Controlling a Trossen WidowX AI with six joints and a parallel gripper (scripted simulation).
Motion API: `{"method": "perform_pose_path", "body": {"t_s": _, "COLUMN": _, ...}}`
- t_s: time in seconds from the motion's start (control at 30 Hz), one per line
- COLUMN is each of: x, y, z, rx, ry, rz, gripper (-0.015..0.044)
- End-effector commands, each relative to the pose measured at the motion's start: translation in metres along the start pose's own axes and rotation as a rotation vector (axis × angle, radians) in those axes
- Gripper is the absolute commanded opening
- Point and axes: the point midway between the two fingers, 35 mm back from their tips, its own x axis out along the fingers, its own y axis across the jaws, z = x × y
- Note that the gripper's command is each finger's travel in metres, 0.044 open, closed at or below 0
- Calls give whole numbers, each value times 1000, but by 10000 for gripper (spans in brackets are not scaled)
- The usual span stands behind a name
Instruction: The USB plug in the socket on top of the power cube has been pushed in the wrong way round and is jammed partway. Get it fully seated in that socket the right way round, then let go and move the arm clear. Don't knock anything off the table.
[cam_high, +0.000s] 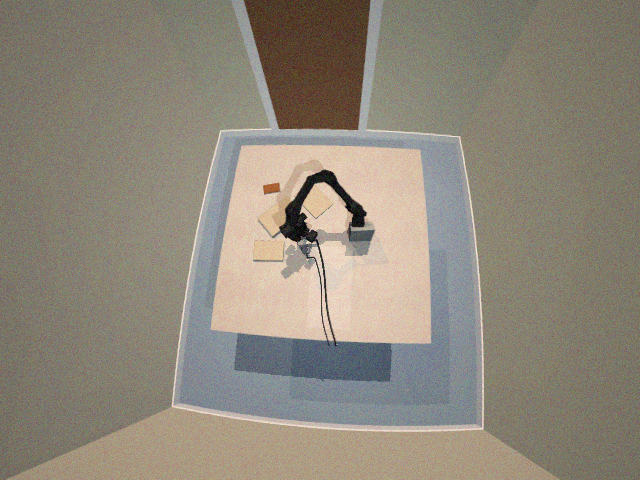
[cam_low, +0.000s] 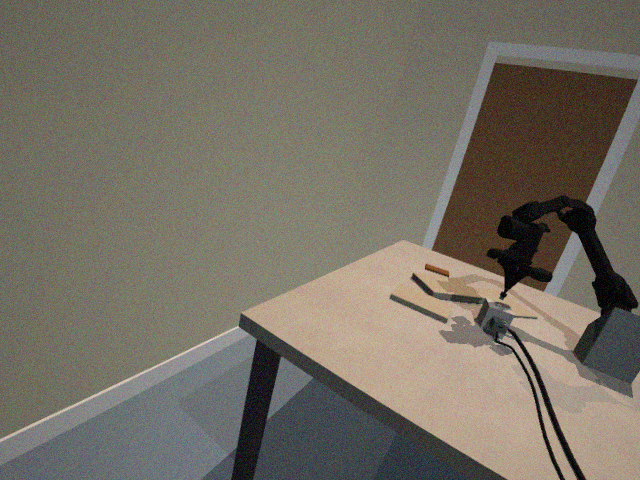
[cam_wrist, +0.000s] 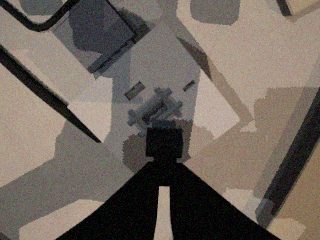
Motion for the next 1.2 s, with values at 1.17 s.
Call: {"method": "perform_pose_path", "body": {"t_s": 1.17, "x": 0, "y": 0, "z": 0, "rx": 1030, "ry": 0, "rz": 0, "gripper": 0}}
